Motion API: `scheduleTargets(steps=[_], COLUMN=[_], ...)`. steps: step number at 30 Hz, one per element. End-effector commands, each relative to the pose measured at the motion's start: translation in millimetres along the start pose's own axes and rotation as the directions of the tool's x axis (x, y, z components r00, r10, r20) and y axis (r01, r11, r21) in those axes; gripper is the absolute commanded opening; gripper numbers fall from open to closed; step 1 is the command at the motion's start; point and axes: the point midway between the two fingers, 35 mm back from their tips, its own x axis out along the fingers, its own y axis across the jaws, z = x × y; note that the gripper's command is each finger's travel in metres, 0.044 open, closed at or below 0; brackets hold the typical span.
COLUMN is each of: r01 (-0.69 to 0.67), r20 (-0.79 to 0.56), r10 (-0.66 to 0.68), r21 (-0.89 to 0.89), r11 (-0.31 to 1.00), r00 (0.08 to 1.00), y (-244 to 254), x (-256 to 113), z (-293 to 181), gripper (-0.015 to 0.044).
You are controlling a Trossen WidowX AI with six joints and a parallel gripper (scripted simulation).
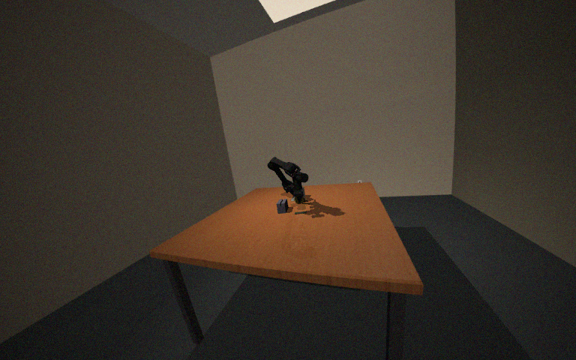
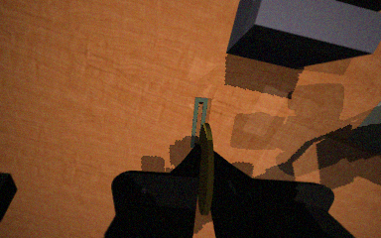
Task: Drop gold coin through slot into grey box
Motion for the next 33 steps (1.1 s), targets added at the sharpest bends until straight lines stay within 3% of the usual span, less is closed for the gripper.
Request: scheduleTargets(steps=[1,10,21,33], r01=[-0.005,0.000,-0.002,-0.004], r20=[-0.007,-0.006,-0.006,-0.006], r10=[0.005,0.000,0.000,0.000], r21=[0.012,-0.004,-0.371,-0.715], r11=[1.000,1.000,0.929,0.699], r00=[1.000,1.000,1.000,1.000], y=[1,-2,-4,-6], x=[-13,-27,-27,-27], z=[0,2,3,4], gripper=[0.0000,0.0000,0.0000,0.0000])
